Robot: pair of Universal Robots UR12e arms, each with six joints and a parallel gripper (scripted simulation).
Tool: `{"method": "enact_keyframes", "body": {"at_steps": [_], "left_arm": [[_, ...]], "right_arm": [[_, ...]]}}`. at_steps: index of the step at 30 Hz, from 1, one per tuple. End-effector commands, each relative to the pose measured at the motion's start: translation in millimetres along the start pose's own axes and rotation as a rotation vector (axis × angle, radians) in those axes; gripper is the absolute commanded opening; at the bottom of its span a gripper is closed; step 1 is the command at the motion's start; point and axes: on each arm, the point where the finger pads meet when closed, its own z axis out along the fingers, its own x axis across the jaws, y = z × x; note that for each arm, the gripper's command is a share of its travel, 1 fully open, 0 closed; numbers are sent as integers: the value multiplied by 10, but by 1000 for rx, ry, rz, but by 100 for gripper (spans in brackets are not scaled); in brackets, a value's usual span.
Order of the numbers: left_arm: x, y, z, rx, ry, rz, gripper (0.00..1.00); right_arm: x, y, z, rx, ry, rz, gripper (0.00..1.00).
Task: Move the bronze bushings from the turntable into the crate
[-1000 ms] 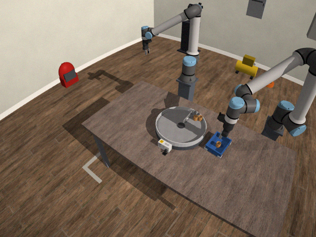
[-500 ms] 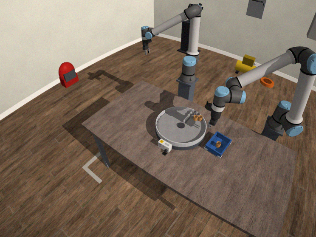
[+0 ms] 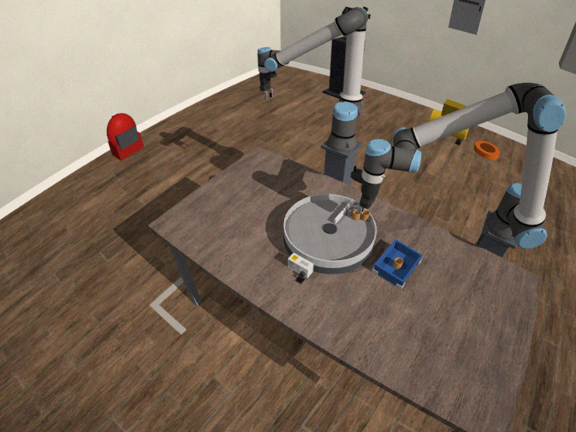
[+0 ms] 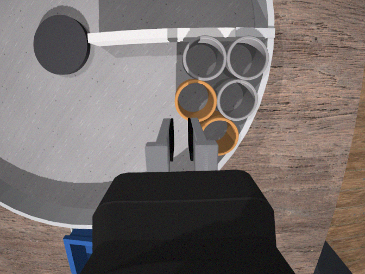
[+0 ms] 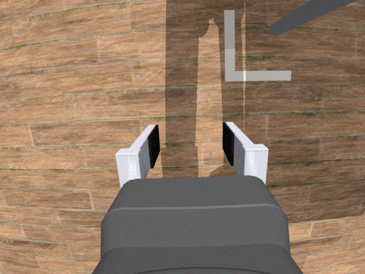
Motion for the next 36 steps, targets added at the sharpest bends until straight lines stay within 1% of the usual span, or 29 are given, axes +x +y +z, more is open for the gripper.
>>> {"method": "enact_keyframes", "body": {"at_steps": [1, 5, 7, 36], "left_arm": [[11, -230, -35, 2, -3, -13, 36], [-18, -209, -37, 2, -3, -17, 36], [-18, -210, -61, 5, -4, -17, 36], [3, -217, -53, 4, -4, -14, 36]], "right_arm": [[-10, -19, 7, 0, 1, 0, 100], [-10, -19, 7, 0, 1, 0, 100], [-10, -19, 7, 0, 1, 0, 100], [-10, -19, 7, 0, 1, 0, 100]]}}
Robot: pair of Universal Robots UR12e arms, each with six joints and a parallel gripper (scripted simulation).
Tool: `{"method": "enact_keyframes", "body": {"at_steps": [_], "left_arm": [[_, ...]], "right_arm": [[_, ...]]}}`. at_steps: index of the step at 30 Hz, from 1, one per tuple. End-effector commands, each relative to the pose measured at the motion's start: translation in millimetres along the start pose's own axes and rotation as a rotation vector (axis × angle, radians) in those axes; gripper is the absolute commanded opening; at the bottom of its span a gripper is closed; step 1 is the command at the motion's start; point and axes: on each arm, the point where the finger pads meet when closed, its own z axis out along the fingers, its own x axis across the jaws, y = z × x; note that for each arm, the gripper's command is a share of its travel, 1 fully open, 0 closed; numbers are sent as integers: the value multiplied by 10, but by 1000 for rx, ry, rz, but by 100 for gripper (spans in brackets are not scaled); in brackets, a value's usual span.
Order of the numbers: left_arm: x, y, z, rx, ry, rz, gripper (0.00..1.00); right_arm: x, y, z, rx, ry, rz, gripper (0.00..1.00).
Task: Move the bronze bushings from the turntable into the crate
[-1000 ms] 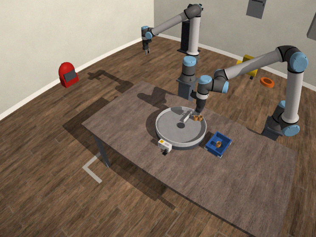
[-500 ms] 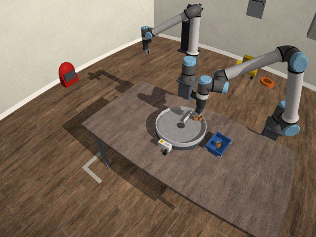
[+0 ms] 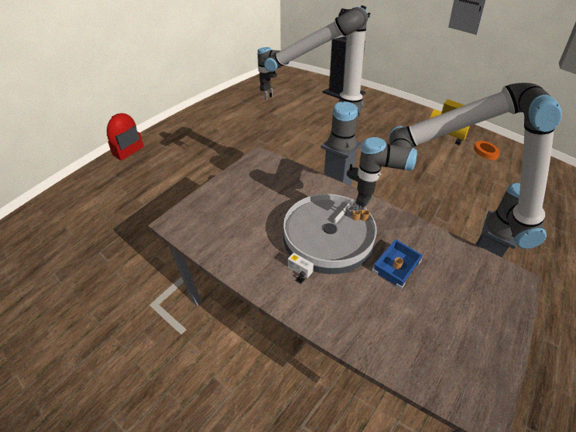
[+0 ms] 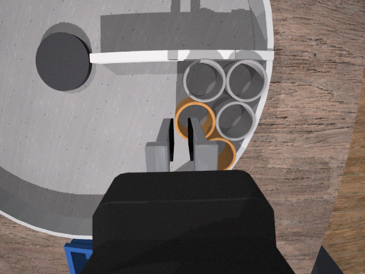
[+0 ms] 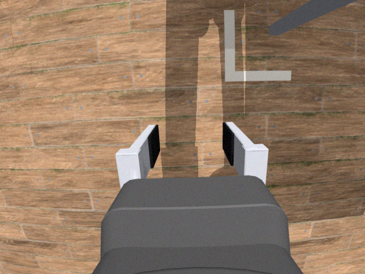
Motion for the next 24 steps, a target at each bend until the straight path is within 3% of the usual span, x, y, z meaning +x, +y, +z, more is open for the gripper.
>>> {"method": "enact_keyframes", "body": {"at_steps": [1, 24], "left_arm": [[-5, -29, -53, 6, -4, 0, 36], [-25, -33, -36, 4, -3, 0, 36]], "right_arm": [[-10, -19, 7, 0, 1, 0, 100], [-10, -19, 7, 0, 1, 0, 100]]}}
